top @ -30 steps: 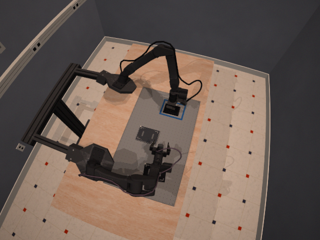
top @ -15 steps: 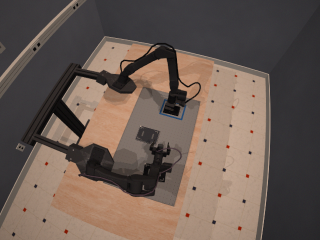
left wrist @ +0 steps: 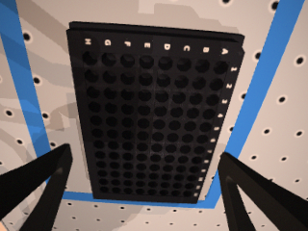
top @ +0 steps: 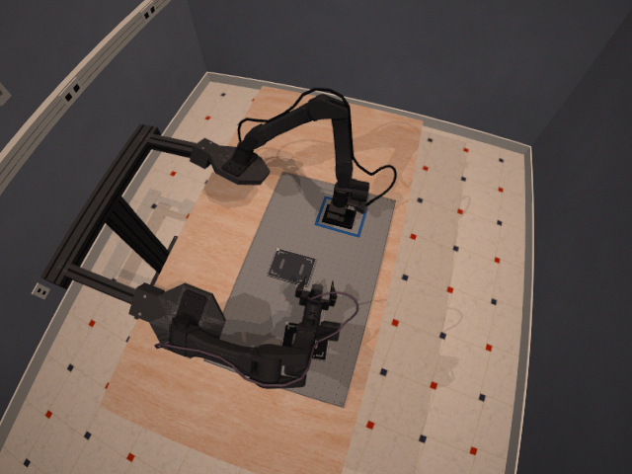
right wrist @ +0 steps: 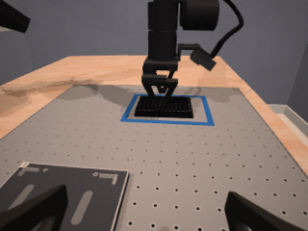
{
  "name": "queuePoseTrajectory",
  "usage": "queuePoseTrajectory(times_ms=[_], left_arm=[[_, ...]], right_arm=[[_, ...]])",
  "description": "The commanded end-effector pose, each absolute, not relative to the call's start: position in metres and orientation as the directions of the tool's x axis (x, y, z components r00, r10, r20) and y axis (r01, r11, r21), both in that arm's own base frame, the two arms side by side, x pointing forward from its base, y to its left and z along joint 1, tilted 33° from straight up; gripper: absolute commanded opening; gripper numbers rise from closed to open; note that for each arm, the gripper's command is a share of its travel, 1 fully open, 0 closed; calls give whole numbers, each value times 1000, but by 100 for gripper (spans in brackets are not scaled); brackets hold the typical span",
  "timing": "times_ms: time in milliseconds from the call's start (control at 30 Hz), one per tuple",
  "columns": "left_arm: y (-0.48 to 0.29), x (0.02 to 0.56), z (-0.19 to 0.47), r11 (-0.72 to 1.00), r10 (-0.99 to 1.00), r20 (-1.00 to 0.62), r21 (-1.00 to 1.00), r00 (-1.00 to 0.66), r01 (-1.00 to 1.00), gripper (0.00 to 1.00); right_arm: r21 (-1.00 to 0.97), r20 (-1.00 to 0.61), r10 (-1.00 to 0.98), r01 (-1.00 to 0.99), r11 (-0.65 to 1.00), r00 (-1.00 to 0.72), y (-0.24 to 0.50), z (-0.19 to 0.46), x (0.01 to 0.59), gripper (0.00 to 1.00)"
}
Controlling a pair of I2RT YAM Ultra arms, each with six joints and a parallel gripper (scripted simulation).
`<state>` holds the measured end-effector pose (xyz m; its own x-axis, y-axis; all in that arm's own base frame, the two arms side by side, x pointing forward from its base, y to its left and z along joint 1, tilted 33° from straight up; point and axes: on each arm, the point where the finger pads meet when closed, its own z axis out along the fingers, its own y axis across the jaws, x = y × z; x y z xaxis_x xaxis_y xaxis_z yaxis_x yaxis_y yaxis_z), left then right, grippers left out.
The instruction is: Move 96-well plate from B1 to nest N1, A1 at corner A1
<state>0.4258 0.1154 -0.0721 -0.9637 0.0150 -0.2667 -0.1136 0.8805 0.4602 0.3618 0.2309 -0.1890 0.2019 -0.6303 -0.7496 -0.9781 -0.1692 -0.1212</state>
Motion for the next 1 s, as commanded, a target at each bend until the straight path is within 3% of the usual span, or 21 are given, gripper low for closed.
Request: queuePoseTrajectory(times_ms=[0,533,667,800,967], left_arm=[[112,445,-69,885,38,-308,453,-950,-111,100],[117,447,-75,883,38,-308,455,-951,-112,100],[114,444,-74,884,44,-306,455,-951,-106,91],[114,444,-74,884,43,-307,456,-951,-107,91],[114,443,-73,884,44,-310,455,-950,-108,84]], right_arm=[[-138,-773,-592,-971,-197,230,243,-177,357,100],[-138,-773,-592,-971,-197,230,243,-177,357,100],[-138,-773,-592,-971,-197,230,243,-177,357,100],[-138,-773,-592,-971,-197,230,243,-177,357,100],[-138,-773,-592,-971,-197,230,243,-177,357,100]])
